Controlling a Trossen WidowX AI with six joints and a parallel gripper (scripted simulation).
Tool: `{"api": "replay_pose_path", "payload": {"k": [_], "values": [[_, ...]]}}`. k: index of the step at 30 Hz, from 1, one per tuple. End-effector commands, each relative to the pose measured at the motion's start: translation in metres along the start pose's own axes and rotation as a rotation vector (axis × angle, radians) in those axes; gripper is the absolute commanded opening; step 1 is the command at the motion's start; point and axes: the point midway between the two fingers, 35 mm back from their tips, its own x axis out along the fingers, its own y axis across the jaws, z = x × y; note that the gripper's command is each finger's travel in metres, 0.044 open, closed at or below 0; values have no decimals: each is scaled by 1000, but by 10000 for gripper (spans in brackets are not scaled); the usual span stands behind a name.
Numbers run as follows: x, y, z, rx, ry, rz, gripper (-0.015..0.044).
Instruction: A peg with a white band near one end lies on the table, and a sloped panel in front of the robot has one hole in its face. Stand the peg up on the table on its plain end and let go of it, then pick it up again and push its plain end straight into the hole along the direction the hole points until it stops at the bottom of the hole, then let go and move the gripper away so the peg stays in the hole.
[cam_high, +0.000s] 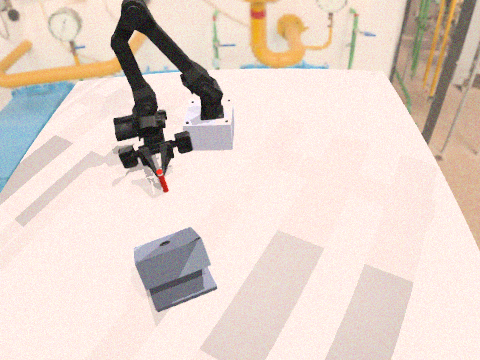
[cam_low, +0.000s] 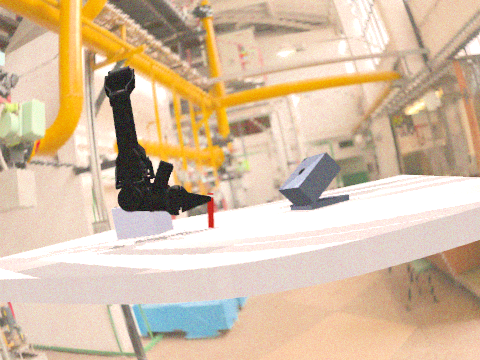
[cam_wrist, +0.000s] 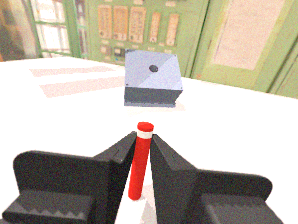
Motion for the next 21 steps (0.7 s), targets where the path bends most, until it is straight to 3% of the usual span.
{"api": "replay_pose_path", "payload": {"k": [1,21], "values": [[-1,0,-1,0,0,0,51],[-5,6,-2,8,-3,6,51]]}}
